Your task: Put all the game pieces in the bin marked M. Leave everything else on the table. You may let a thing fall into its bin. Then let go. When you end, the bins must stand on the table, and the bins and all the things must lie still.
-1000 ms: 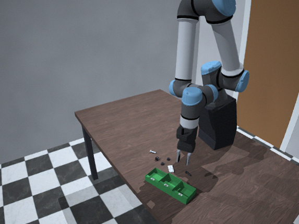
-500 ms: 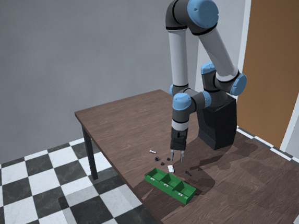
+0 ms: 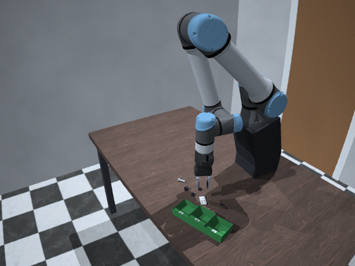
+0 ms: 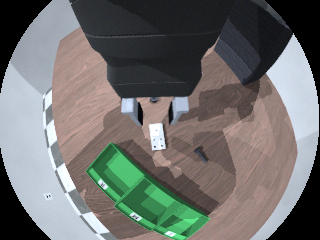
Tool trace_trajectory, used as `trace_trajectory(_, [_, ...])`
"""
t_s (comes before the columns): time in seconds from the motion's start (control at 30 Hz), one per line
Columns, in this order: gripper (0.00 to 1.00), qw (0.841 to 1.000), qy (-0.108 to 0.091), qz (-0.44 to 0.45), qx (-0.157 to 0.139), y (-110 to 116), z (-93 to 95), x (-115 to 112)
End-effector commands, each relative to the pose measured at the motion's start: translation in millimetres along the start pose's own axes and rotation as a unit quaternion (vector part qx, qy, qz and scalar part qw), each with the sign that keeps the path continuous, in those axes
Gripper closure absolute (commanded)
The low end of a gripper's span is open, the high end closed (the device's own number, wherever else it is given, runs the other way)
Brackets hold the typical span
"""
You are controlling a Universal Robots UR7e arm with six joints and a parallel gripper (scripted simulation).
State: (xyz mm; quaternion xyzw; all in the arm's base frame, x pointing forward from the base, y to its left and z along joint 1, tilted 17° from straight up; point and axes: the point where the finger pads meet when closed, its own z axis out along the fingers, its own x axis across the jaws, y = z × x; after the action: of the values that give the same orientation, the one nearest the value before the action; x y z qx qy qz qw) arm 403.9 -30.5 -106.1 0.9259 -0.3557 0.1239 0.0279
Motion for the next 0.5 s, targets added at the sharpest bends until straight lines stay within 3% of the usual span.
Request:
trace_trajectory(0.0, [0.21, 0.998, 0.014, -0.047, 0.039, -4, 1.5, 3])
trace_trajectory(0.47, [0.21, 0.998, 0.016, -0.048, 0.040, -18, 0.6, -2])
